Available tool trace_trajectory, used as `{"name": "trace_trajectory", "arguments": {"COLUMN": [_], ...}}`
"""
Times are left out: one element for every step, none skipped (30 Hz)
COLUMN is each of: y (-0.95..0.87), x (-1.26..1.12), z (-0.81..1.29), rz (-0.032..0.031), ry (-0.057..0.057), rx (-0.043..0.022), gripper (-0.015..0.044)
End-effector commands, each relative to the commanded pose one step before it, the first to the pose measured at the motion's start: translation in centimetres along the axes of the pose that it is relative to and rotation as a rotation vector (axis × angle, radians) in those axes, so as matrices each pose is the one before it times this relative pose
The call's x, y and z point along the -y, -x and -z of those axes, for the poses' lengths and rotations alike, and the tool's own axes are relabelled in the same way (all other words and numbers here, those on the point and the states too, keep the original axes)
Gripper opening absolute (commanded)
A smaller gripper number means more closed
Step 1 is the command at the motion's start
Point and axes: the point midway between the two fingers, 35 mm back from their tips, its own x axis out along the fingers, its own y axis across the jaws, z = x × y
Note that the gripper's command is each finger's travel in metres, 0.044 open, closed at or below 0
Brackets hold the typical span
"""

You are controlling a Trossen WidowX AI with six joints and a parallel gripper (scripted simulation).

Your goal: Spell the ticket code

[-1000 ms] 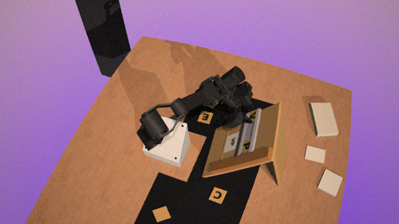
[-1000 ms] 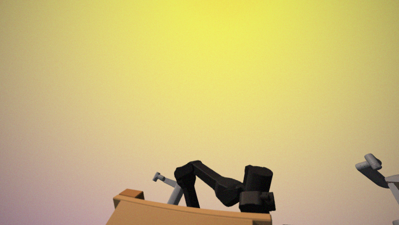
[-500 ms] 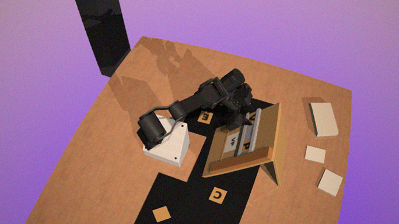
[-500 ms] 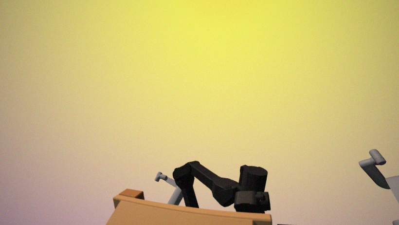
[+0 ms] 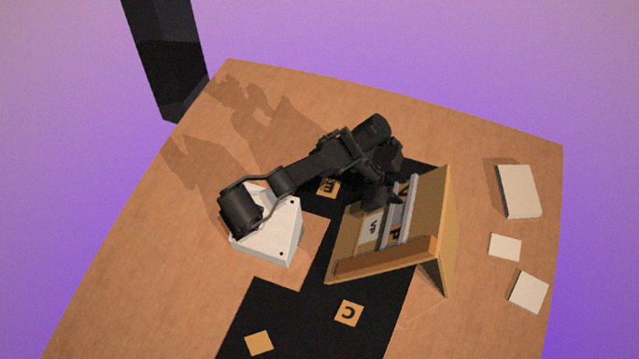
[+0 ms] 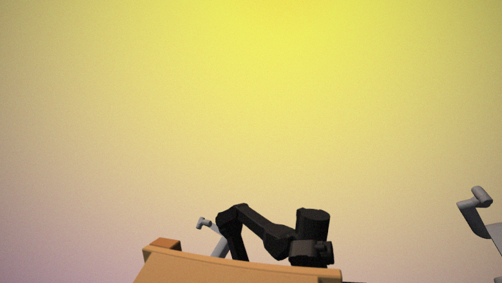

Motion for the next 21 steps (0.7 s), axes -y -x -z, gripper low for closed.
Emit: {"name": "trace_trajectory", "arguments": {"y": [0.030, -0.001, -0.001, -0.001, -0.001, -0.001, -0.001, -0.001, -0.001, -0.001, -0.001, -0.001, -0.001, -0.001, -0.001, -0.001, -0.001, -0.001, -0.001, -0.001, -0.001], "x": [0.266, 0.065, 0.061, 0.062, 0.063, 0.065, 0.061, 0.062, 0.063, 0.065, 0.061, 0.062, 0.063, 0.065, 0.061, 0.062, 0.063, 0.065, 0.061, 0.062, 0.063], "z": [0.025, 0.001, 0.001, 0.001, 0.001, 0.001, 0.000, 0.000, 0.000, 0.000, 0.000, 0.000, 0.000, 0.000, 0.000, 0.000, 0.000, 0.000, 0.000, 0.000, 0.000], "rz": [-0.00345, 0.00003, 0.00003, 0.00003, 0.00003, 0.00003, 0.00003, 0.00003, 0.00003, 0.00003, 0.00003, 0.00003, 0.00003, 0.00003, 0.00003, 0.00003, 0.00003, 0.00003, 0.00003, 0.00003, 0.00003], "ry": [0.0020, 0.0000, 0.0000, 0.0000, 0.0000, 0.0000, 0.0000, 0.0000, 0.0000, 0.0000, 0.0000, 0.0000, 0.0000, 0.0000, 0.0000, 0.0000, 0.0000, 0.0000, 0.0000, 0.0000, 0.0000], "rx": [0.00060, -0.00001, -0.00001, -0.00001, -0.00001, -0.00001, -0.00001, -0.00001, -0.00001, -0.00001, -0.00001, -0.00001, -0.00001, -0.00001, -0.00001, -0.00001, -0.00001, -0.00001, -0.00001, -0.00001, -0.00001], "gripper": [0.0000, 0.0000, 0.0000, 0.0000, 0.0000, 0.0000, 0.0000, 0.0000, 0.0000, 0.0000, 0.0000, 0.0000, 0.0000, 0.0000, 0.0000, 0.0000, 0.0000, 0.0000, 0.0000, 0.0000, 0.0000]}}
